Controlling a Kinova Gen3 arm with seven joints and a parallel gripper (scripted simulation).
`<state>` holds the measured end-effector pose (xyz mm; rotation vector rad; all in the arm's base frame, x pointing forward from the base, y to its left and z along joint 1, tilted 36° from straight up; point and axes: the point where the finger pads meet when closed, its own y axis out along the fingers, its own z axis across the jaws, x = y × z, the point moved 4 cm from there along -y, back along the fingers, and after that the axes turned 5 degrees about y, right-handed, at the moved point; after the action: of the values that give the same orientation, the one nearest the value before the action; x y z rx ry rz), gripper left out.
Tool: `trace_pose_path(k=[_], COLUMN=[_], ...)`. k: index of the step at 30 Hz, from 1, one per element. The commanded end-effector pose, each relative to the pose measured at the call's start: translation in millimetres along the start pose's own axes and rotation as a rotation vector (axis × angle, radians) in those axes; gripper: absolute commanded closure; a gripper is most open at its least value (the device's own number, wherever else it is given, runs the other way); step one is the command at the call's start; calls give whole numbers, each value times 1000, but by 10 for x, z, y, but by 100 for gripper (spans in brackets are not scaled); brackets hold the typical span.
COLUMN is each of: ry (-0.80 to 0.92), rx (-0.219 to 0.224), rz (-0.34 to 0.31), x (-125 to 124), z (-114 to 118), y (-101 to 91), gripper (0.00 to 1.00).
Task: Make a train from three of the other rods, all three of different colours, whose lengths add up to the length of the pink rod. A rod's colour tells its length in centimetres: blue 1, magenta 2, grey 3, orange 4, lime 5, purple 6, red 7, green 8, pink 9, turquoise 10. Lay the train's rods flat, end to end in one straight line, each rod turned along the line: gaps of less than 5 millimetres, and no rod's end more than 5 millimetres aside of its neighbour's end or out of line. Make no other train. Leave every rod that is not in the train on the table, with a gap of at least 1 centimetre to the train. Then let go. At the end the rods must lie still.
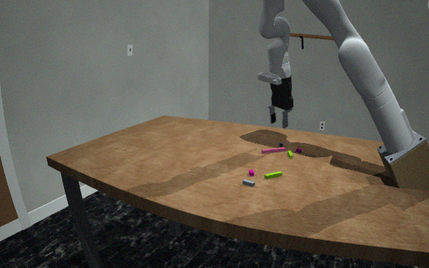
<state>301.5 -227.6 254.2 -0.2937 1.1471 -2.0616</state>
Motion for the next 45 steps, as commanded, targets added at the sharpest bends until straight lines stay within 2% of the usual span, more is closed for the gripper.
trace_pose_path(k=[1,5,7,11,15,21,30,38,45], ry=[161,246,246,408,556,720,896,1024,1069], rx=[-36,-93,-93,-184,-247,-294,-313,-306,-299], rz=[29,33,33,49,72,103,139,163,171], x=[9,130,130,290,382,452,526,601,634], z=[-77,-251,-251,-538,-742,-894,-971,-978,-971], y=[49,91,91,139,157,164,167,171,173], gripper=[0,0,0,0,0,0,0,0,0])
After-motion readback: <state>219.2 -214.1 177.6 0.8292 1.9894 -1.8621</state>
